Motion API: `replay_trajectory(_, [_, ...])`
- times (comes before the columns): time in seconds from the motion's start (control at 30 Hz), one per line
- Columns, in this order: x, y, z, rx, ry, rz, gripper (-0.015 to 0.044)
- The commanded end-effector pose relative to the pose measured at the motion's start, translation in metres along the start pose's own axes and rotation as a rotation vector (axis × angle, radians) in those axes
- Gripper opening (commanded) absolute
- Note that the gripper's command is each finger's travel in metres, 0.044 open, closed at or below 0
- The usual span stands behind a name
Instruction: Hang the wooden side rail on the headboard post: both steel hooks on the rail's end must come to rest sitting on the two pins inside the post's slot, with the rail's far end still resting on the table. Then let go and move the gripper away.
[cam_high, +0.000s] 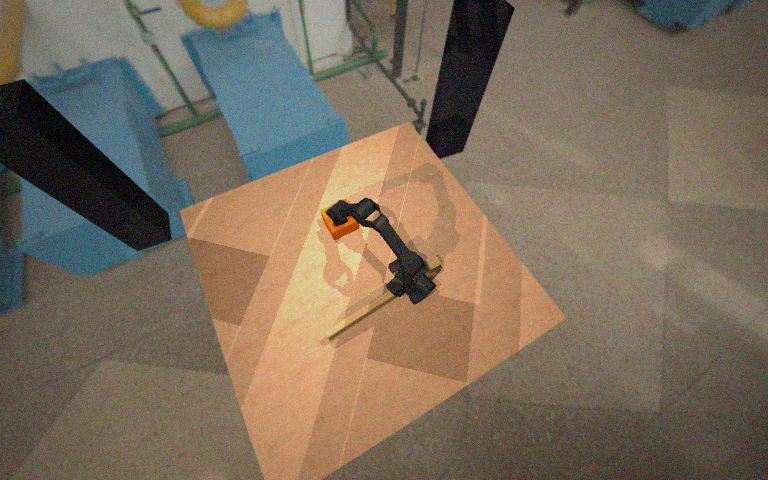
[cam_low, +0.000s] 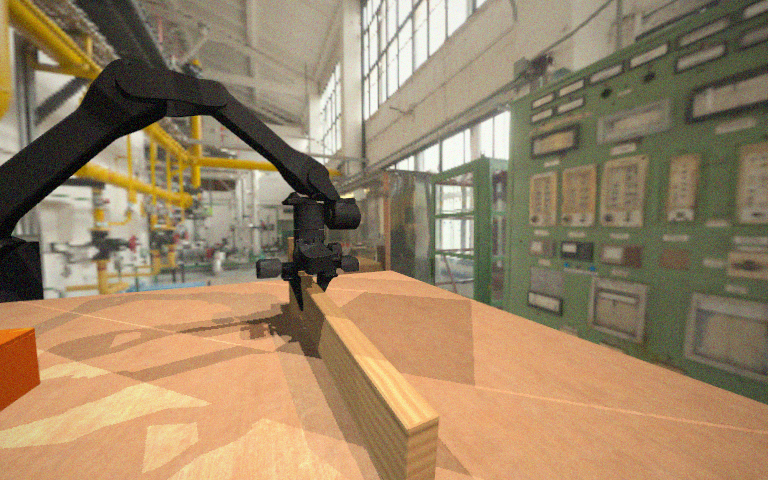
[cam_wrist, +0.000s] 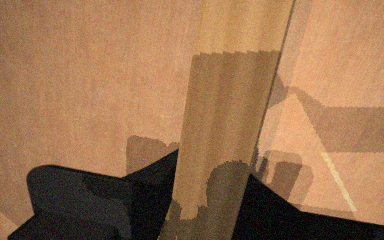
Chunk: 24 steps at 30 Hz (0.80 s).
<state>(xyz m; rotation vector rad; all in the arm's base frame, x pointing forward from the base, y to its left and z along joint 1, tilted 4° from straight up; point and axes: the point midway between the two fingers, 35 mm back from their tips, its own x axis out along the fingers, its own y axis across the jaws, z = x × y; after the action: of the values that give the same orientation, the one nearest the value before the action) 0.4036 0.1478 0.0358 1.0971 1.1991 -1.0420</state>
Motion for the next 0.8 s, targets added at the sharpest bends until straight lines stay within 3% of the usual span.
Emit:
replay_trajectory(0.0, [-0.0037,0.0029,-0.0020,0.001,0.005,0.009,0.0000])
replay_trajectory(0.77, [-0.0027,0.0027,-0.0045,0.002,0.005,0.009,0.0000])
